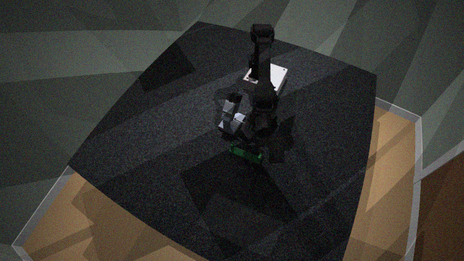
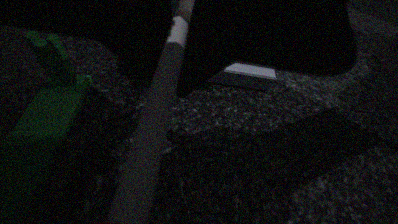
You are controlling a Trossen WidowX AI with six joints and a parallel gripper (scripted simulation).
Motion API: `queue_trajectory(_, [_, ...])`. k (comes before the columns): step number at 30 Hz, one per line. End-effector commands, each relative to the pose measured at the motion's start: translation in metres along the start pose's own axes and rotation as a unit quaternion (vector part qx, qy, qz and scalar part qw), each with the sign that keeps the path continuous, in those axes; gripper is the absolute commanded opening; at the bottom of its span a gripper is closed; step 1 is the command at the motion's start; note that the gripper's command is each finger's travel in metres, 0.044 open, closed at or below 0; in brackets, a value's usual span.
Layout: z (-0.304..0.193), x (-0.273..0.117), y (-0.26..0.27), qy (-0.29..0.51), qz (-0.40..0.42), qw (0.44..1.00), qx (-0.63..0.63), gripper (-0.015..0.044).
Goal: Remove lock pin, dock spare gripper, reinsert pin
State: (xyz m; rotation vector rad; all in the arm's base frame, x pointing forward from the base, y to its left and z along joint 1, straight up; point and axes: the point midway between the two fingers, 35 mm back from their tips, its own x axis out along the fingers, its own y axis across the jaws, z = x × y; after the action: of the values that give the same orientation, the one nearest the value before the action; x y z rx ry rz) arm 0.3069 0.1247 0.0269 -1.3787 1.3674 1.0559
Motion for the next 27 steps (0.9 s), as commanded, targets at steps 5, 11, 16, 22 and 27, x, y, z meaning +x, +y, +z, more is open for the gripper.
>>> queue_trajectory(5, [-0.005,0.002,0.001,-0.001,-0.001,1.0,-0.002,0.0])
queue_trajectory(11, [-0.01,0.002,0.0,-0.001,-0.001,1.0,-0.002,0.0])
queue_trajectory(16, [-0.013,0.003,0.0,-0.001,0.0,1.0,-0.003,0.0])
queue_trajectory(22, [-0.016,0.004,0.0,-0.002,0.0,1.0,-0.003,0.0])
queue_trajectory(27, [-0.02,0.005,0.0,-0.002,0.0,1.0,-0.003,0.0])
